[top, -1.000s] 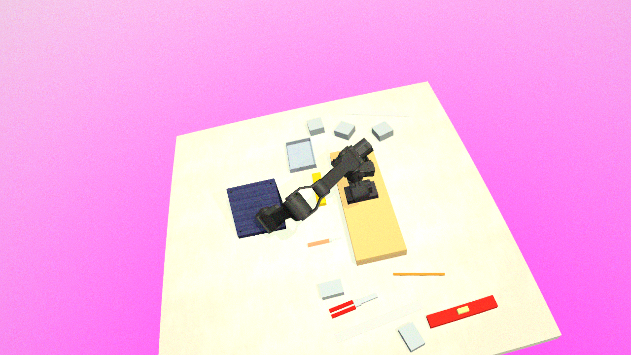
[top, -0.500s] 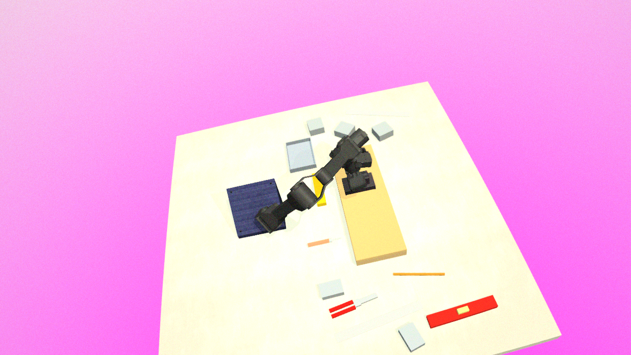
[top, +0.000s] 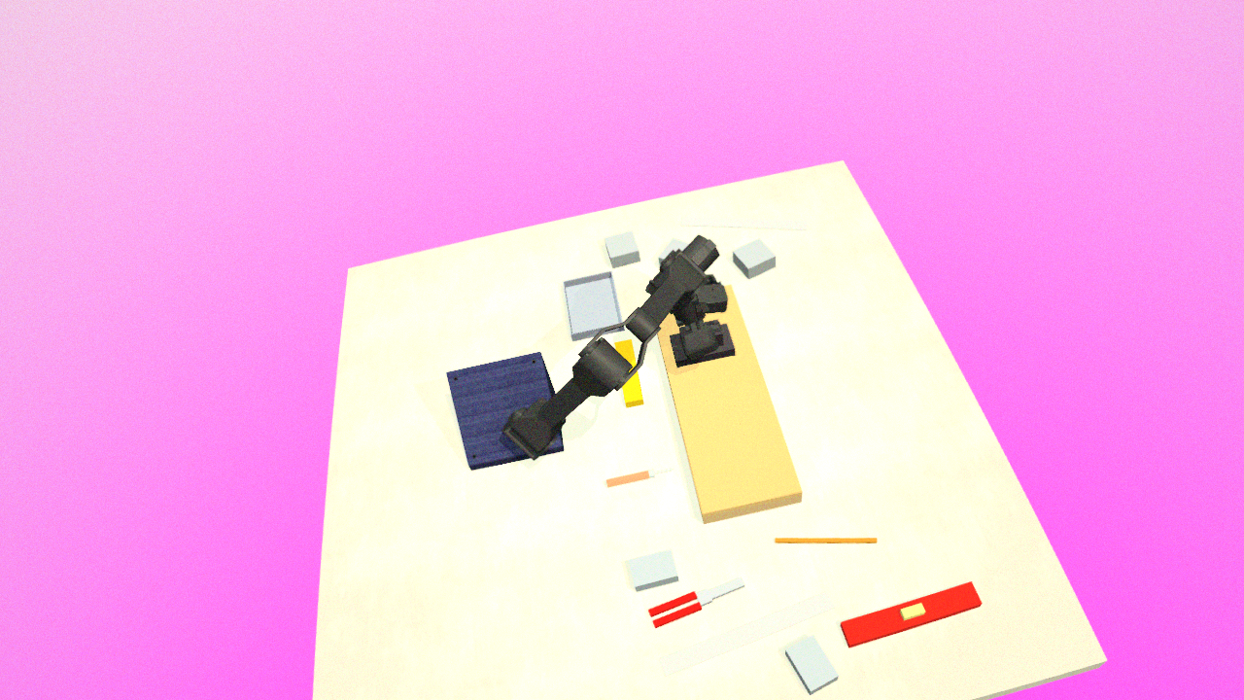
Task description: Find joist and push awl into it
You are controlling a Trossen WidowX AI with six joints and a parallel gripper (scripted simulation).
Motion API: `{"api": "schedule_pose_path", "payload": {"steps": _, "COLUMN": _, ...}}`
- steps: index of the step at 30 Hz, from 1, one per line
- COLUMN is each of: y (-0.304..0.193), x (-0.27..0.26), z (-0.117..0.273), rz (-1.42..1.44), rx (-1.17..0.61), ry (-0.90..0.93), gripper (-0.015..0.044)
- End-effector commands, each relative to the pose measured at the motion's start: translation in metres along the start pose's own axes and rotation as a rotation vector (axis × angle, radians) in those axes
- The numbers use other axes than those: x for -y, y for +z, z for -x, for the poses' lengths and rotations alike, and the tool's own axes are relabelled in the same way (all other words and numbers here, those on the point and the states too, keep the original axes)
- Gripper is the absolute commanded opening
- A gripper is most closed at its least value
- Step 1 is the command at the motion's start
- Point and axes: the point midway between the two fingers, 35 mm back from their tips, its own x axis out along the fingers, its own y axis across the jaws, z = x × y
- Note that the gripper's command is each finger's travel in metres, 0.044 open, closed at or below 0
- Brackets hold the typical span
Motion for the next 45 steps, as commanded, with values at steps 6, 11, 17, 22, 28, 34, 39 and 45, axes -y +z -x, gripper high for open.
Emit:
{"api": "schedule_pose_path", "payload": {"steps": 6, "y": 0.000, "x": -0.032, "z": 0.001, "rz": -0.001, "rx": -0.001, "ry": 0.008, "gripper": 0.0000}}
{"api": "schedule_pose_path", "payload": {"steps": 11, "y": 0.000, "x": -0.047, "z": 0.001, "rz": -0.001, "rx": -0.001, "ry": 0.009, "gripper": 0.0000}}
{"api": "schedule_pose_path", "payload": {"steps": 17, "y": 0.000, "x": -0.065, "z": 0.002, "rz": -0.002, "rx": -0.001, "ry": 0.010, "gripper": 0.0000}}
{"api": "schedule_pose_path", "payload": {"steps": 22, "y": 0.000, "x": -0.080, "z": 0.002, "rz": -0.002, "rx": 0.000, "ry": 0.011, "gripper": 0.0000}}
{"api": "schedule_pose_path", "payload": {"steps": 28, "y": 0.000, "x": -0.096, "z": 0.003, "rz": -0.003, "rx": 0.000, "ry": 0.012, "gripper": 0.0000}}
{"api": "schedule_pose_path", "payload": {"steps": 34, "y": 0.000, "x": -0.092, "z": 0.002, "rz": 0.000, "rx": 0.001, "ry": 0.007, "gripper": 0.0000}}
{"api": "schedule_pose_path", "payload": {"steps": 39, "y": 0.000, "x": -0.092, "z": 0.002, "rz": 0.000, "rx": 0.001, "ry": 0.007, "gripper": 0.0000}}
{"api": "schedule_pose_path", "payload": {"steps": 45, "y": 0.000, "x": -0.090, "z": 0.002, "rz": -0.002, "rx": 0.000, "ry": 0.012, "gripper": 0.0000}}
